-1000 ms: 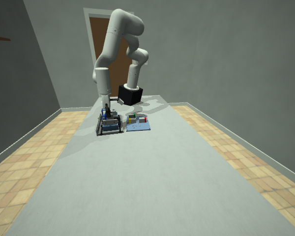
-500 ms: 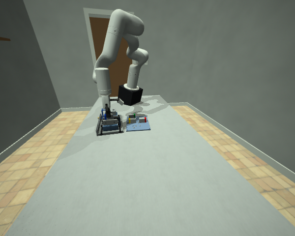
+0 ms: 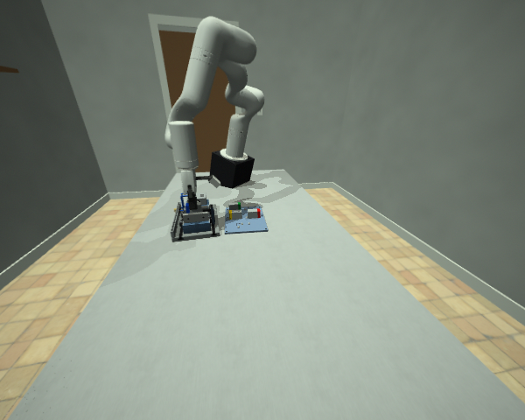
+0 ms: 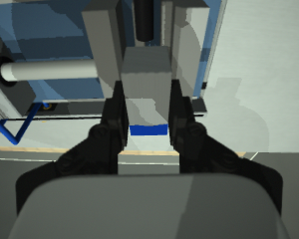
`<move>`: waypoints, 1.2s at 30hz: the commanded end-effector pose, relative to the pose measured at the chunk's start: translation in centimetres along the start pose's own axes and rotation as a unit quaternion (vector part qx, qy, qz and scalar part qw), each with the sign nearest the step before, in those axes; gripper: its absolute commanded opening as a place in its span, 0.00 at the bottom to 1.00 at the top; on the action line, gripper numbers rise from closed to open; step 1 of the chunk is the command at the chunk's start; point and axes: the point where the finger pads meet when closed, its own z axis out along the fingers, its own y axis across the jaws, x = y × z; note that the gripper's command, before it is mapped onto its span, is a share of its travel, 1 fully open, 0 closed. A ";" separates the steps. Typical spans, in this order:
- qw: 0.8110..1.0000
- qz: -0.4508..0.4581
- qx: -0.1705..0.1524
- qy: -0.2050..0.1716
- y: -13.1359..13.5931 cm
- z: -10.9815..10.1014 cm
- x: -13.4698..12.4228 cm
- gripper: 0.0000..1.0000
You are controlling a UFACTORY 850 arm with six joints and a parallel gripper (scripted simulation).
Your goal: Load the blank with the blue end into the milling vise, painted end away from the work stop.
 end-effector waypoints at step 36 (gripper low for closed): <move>1.000 0.000 -0.001 0.000 0.1 0.2 0.0 0.00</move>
